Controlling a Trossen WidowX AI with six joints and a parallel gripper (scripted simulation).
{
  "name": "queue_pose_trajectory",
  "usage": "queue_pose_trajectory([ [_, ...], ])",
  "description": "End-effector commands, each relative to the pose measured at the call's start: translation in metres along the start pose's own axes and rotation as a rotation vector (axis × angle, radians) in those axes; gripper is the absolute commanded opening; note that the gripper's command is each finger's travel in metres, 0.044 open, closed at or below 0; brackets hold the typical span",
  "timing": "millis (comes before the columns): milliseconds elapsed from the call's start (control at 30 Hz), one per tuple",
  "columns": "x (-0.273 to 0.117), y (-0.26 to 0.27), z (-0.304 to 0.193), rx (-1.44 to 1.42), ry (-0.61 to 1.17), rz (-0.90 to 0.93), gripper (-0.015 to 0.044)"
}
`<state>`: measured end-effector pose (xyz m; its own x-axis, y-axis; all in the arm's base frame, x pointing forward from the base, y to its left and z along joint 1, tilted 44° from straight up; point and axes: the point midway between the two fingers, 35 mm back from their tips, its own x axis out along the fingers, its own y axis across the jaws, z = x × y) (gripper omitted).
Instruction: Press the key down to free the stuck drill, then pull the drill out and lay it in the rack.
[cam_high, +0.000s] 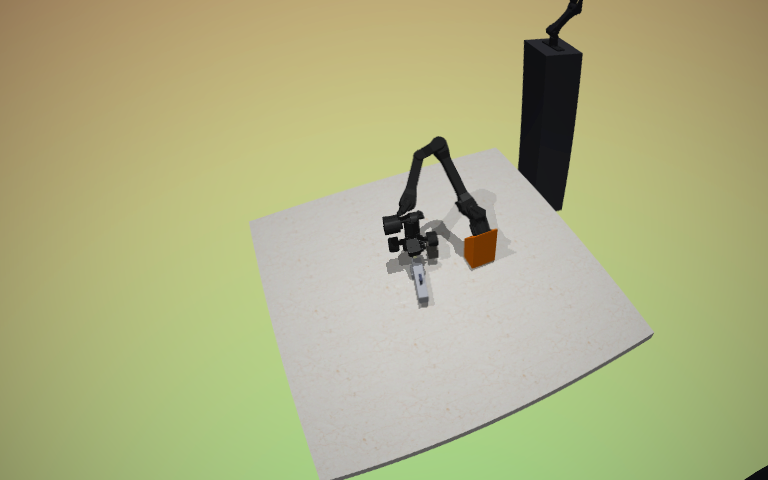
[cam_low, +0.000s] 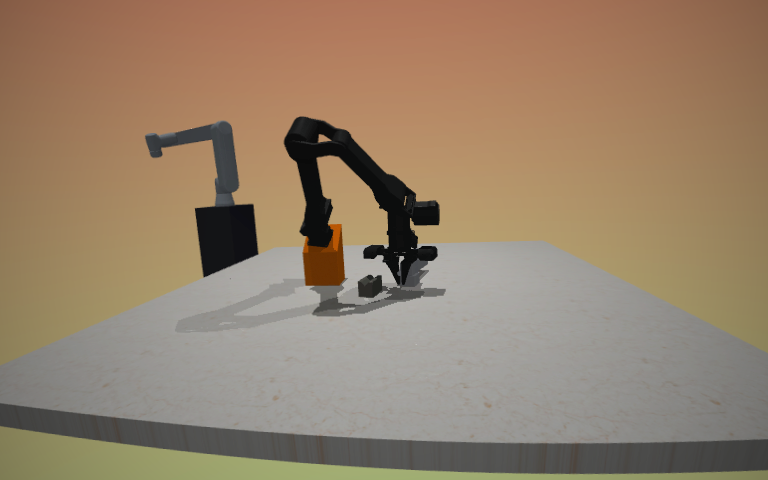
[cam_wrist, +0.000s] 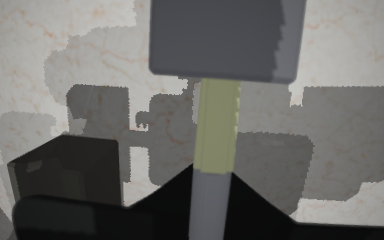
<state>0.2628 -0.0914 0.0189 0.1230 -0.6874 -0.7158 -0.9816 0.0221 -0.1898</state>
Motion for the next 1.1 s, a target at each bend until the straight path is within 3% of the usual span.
queue_pose_trajectory([
  [0,-0.001,0.000,-0.007,-0.003,0.002,-0.002,0.0000],
  [300,-0.002,0.000,-0.020,-0.003,0.002,-0.002,0.0000],
  [867,0.000,0.000,-0.011,-0.003,0.002,-0.002,0.0440],
  [1067,0.001,0.000,-0.008,-0.003,0.002,-0.002,0.0440],
])
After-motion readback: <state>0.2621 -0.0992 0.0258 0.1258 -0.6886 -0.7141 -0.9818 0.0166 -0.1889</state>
